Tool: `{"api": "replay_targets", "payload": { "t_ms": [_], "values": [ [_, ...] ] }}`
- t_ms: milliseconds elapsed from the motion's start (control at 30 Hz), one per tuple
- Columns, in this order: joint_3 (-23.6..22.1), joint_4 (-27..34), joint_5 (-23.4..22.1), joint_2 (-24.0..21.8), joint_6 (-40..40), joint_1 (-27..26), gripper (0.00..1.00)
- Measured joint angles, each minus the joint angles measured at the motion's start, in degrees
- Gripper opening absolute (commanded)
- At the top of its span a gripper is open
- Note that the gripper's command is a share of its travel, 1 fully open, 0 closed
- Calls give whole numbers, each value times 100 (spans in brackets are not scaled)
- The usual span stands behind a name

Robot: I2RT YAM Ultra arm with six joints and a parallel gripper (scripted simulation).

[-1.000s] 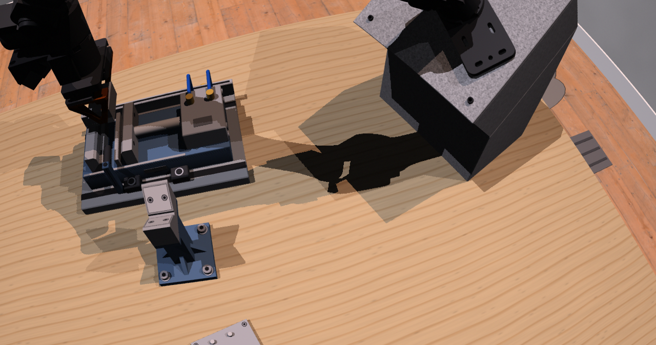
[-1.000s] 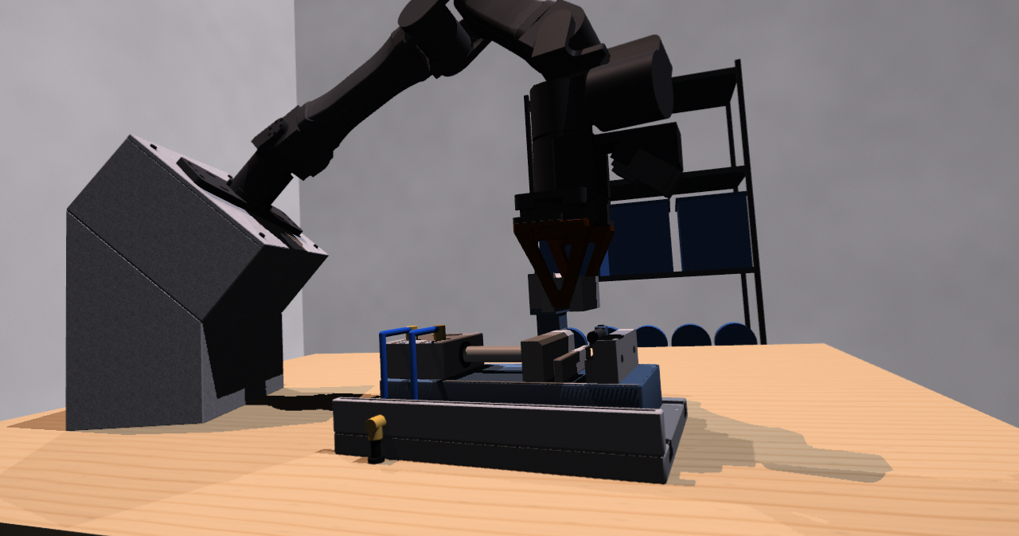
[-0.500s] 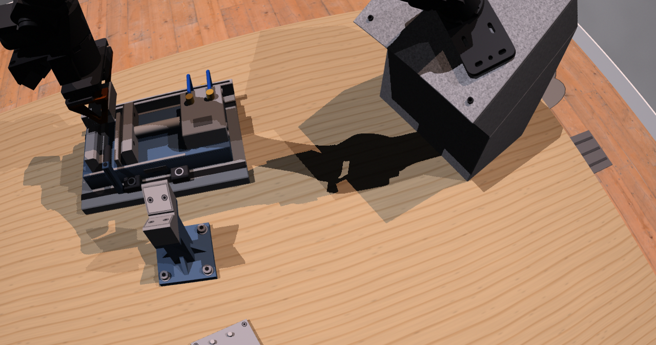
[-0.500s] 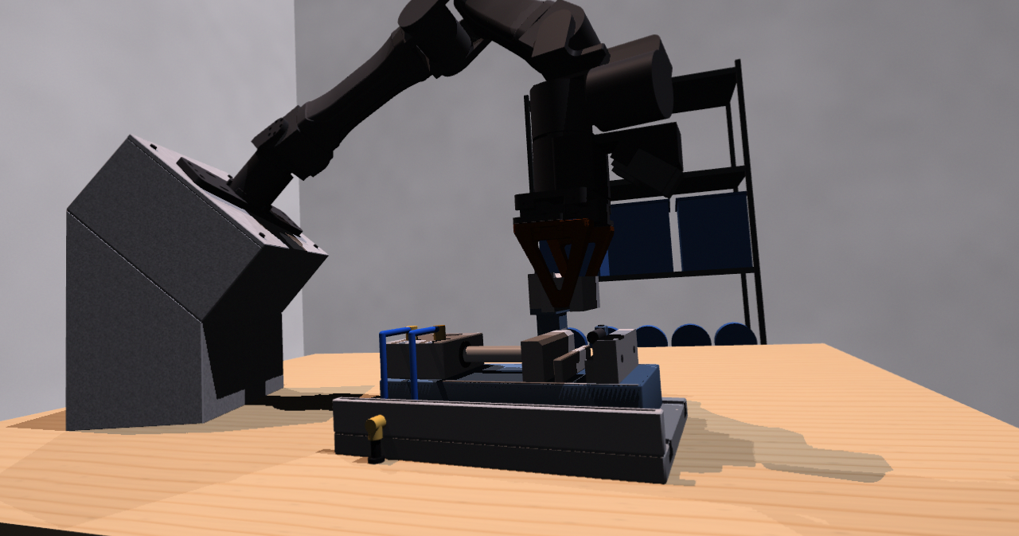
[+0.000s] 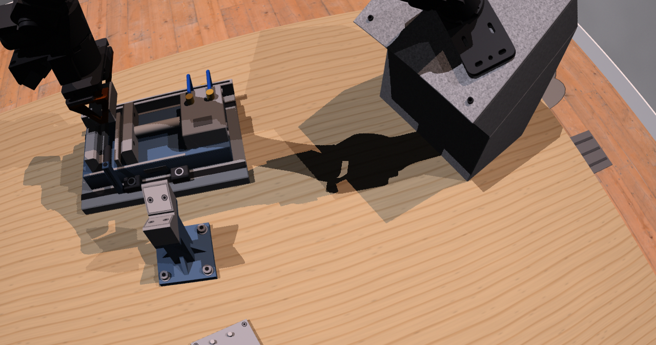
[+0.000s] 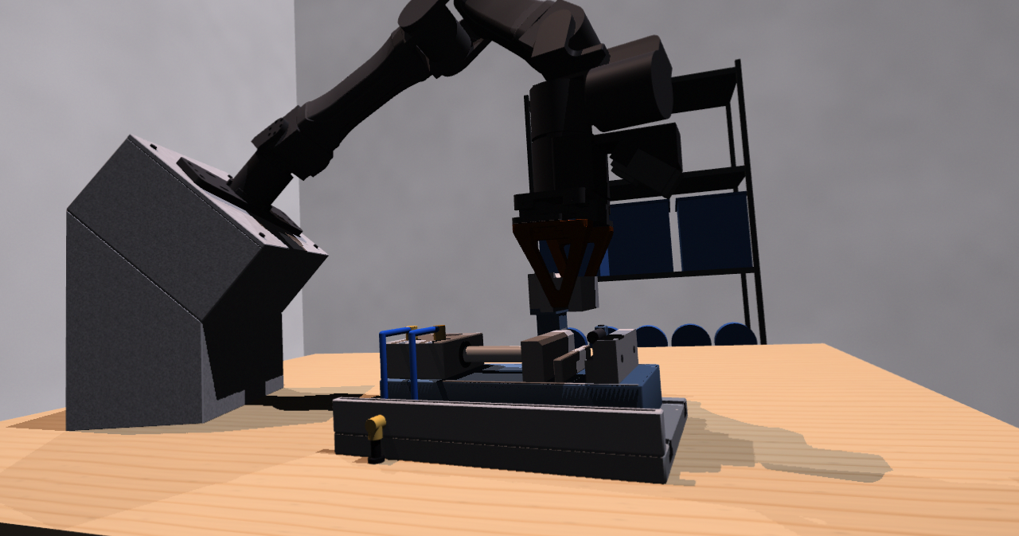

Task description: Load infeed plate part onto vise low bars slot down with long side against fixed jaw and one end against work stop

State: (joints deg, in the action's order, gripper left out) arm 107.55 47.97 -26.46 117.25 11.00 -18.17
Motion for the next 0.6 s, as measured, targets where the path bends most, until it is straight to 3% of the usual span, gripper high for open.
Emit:
{"api": "replay_targets", "payload": {
  "t_ms": [600],
  "values": [
    [0,37,2,0,2,0,0]
  ]
}}
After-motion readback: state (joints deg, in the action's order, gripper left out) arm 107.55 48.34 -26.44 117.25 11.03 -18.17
